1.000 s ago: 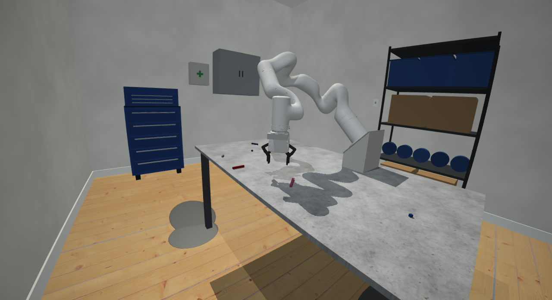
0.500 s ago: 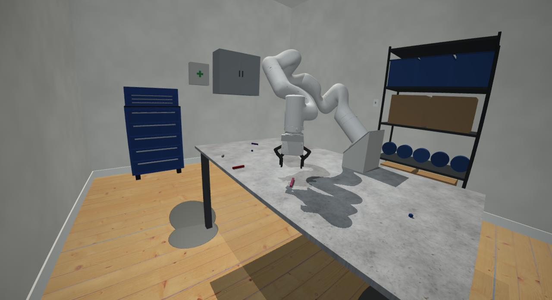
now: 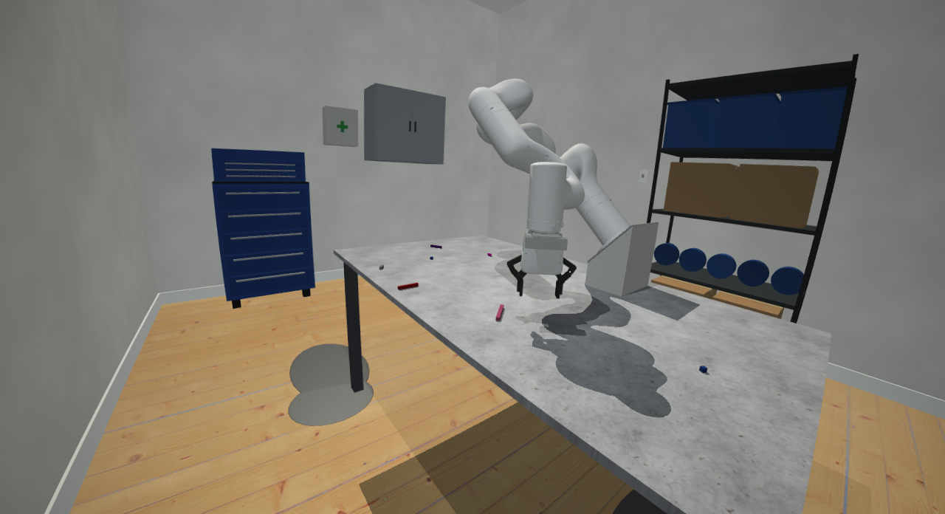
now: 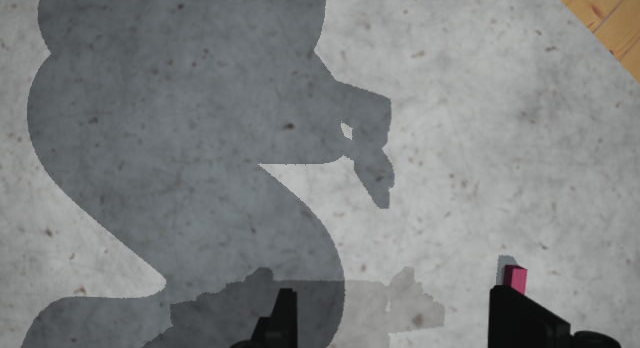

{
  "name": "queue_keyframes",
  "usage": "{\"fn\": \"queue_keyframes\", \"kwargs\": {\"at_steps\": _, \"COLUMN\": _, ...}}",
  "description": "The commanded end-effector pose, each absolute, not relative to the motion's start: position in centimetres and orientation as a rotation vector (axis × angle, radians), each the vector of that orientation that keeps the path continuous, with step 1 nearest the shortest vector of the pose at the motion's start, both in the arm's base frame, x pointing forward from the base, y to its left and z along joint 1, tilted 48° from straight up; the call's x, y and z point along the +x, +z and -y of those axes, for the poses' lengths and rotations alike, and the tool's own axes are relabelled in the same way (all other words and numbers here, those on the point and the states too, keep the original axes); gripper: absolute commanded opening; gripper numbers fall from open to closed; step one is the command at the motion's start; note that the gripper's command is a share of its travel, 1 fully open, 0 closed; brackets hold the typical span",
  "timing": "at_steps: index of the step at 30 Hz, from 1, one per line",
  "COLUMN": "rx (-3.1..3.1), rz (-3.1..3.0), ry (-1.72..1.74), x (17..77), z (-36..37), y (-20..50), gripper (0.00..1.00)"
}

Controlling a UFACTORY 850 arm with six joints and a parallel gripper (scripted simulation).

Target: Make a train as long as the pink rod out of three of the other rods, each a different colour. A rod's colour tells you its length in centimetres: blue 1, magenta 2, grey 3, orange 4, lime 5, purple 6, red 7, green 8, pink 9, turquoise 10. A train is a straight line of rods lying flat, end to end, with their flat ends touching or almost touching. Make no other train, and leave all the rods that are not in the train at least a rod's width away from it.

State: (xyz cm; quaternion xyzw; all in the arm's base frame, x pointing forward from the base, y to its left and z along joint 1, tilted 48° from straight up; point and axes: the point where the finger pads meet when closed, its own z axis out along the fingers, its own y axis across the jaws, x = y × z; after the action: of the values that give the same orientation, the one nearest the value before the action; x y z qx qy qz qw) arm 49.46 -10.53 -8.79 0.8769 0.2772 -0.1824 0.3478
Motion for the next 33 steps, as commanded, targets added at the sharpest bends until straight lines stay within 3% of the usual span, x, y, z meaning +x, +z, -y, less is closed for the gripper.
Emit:
{"fn": "queue_keyframes", "kwargs": {"at_steps": 1, "rx": 2.271, "rz": -0.716, "ry": -0.472, "x": 48.4, "z": 7.7, "y": -11.6, "gripper": 1.0}}
{"fn": "queue_keyframes", "kwargs": {"at_steps": 14, "rx": 2.253, "rz": -0.705, "ry": -0.478, "x": 43.8, "z": 1.9, "y": -18.3, "gripper": 1.0}}
{"fn": "queue_keyframes", "kwargs": {"at_steps": 33, "rx": 2.253, "rz": -0.705, "ry": -0.478, "x": 43.7, "z": 1.8, "y": -18.4, "gripper": 1.0}}
